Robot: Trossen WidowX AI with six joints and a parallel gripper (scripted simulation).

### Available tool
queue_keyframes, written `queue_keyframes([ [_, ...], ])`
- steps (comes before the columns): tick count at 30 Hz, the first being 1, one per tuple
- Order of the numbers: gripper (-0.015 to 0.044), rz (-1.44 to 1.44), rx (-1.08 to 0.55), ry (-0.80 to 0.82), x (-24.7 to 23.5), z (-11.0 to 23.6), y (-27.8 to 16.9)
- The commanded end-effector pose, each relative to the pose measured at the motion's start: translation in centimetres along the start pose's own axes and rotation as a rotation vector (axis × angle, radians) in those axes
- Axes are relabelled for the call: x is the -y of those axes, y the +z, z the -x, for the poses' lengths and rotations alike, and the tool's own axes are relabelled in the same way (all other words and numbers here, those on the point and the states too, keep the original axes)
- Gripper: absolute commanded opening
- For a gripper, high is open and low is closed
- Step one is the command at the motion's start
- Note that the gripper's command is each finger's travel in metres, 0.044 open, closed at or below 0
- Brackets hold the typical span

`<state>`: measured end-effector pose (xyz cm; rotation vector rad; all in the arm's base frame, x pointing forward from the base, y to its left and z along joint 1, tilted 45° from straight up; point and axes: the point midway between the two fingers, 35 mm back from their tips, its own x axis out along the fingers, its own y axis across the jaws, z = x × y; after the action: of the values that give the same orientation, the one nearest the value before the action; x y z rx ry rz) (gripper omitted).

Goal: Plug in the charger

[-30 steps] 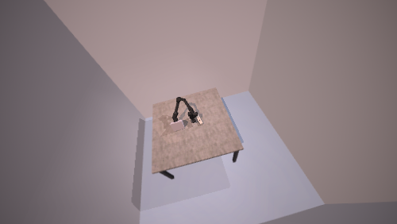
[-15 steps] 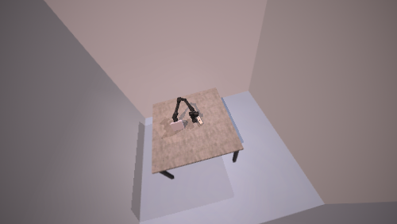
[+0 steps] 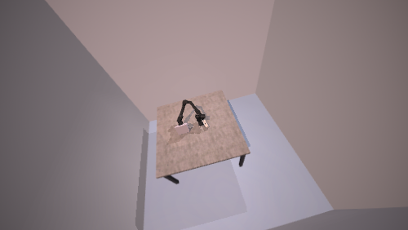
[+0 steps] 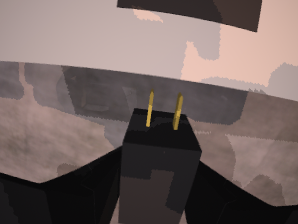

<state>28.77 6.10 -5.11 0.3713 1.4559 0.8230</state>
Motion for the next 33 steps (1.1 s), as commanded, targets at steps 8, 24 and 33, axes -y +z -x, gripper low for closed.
queue_keyframes([
  [8, 0.0000, -0.011, -0.005, 0.007, 0.04, -0.19, 0.00],
  [24, 0.0000, -0.010, -0.005, 0.007, 0.02, -0.20, 0.27],
  [33, 0.0000, -0.010, -0.005, 0.007, 0.02, -0.21, 0.60],
])
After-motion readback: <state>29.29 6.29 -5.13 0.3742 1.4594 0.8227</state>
